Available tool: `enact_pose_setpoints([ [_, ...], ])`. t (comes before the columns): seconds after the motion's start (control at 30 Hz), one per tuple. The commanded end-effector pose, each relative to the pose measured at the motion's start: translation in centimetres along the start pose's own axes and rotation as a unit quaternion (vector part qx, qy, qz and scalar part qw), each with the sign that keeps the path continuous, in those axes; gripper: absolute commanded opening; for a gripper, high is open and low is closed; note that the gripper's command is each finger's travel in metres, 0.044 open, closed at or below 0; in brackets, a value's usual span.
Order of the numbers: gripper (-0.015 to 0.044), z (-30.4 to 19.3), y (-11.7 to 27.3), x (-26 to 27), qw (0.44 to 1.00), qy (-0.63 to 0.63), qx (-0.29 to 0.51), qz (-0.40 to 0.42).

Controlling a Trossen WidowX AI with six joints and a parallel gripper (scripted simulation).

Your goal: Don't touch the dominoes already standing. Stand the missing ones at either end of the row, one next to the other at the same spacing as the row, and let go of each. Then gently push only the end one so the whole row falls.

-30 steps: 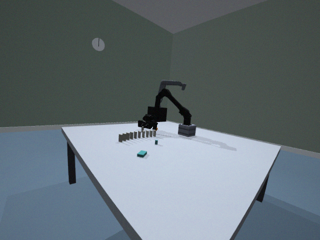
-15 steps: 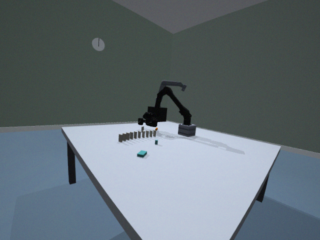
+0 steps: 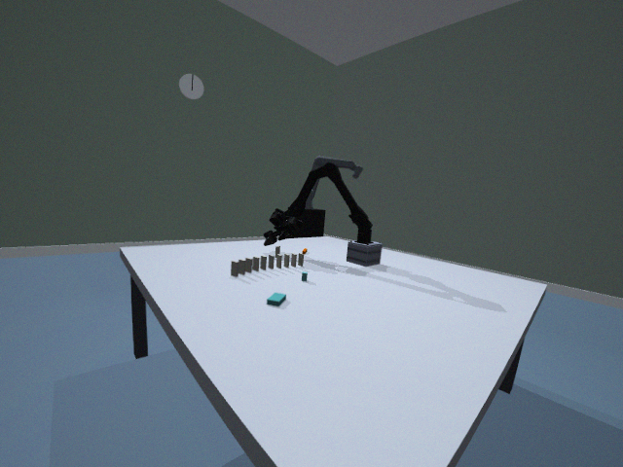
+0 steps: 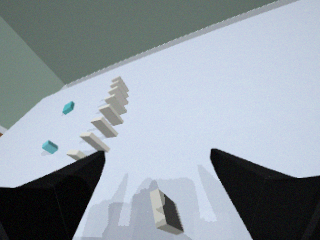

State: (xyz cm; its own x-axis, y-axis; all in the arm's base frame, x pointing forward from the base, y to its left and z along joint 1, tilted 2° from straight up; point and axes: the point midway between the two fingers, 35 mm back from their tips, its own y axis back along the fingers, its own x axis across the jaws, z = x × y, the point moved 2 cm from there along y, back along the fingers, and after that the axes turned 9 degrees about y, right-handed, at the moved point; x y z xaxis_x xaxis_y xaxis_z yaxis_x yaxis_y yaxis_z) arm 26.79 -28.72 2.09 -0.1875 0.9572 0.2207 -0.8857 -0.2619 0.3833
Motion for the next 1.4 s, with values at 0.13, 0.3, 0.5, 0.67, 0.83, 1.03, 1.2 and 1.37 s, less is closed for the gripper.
enact_pose_setpoints([
  [0.13, 0.044, 4.7, -1.1, 1.8, 0.832, -0.381, 0.306, -0.261],
  [0.3, 0.044, 6.1, 0.5, 3.3, 0.741, -0.431, 0.348, -0.378],
  [0.5, 0.044, 6.5, 1.0, 3.7, 0.717, -0.442, 0.351, -0.408],
  [0.67, 0.044, 6.5, 1.0, 3.7, 0.717, -0.442, 0.351, -0.408],
  [0.83, 0.044, 6.5, 1.0, 3.7, 0.717, -0.442, 0.351, -0.408],
  [1.03, 0.044, 6.5, 1.0, 3.7, 0.717, -0.442, 0.351, -0.408],
  [1.2, 0.044, 5.2, 0.3, 3.2, 0.717, -0.442, 0.351, -0.408],
  [1.37, 0.044, 1.0, -1.6, 2.0, 0.717, -0.442, 0.351, -0.408],
])
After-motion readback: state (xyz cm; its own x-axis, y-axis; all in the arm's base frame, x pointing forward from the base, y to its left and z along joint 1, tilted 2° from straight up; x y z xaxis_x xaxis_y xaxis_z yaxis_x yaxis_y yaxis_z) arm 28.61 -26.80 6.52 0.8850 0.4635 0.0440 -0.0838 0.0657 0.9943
